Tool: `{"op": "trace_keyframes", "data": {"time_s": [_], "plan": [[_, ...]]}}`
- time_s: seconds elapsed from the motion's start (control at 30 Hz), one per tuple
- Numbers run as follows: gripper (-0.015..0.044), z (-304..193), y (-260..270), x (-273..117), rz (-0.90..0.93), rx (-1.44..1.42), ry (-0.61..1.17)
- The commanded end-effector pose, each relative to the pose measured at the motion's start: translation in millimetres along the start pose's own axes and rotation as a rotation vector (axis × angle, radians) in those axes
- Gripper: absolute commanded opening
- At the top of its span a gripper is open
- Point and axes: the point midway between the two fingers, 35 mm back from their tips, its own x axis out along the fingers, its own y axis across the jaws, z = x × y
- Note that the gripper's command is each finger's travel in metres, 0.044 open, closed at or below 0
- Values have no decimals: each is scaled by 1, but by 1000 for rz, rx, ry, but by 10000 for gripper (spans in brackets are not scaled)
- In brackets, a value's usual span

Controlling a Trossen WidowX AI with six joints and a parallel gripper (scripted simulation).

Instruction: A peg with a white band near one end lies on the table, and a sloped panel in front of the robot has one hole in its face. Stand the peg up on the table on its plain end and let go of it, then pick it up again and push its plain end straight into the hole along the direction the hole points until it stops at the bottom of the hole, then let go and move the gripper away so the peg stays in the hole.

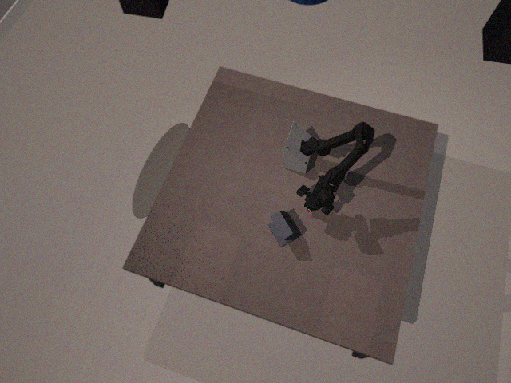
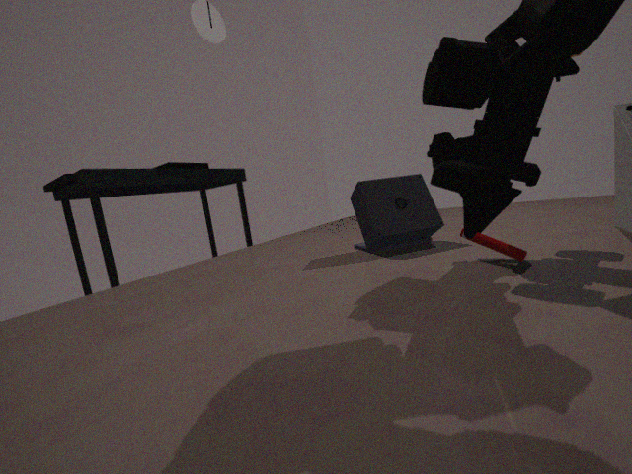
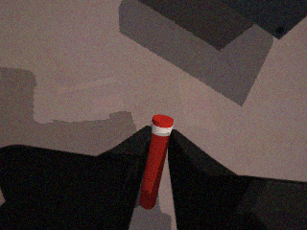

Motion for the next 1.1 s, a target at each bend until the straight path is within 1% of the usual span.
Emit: {"op": "trace_keyframes", "data": {"time_s": [0.0,1.07], "plan": [[49,-2,-1,-3,-1,5,-38],[49,-15,0,-20,-1,7,-315]]}}
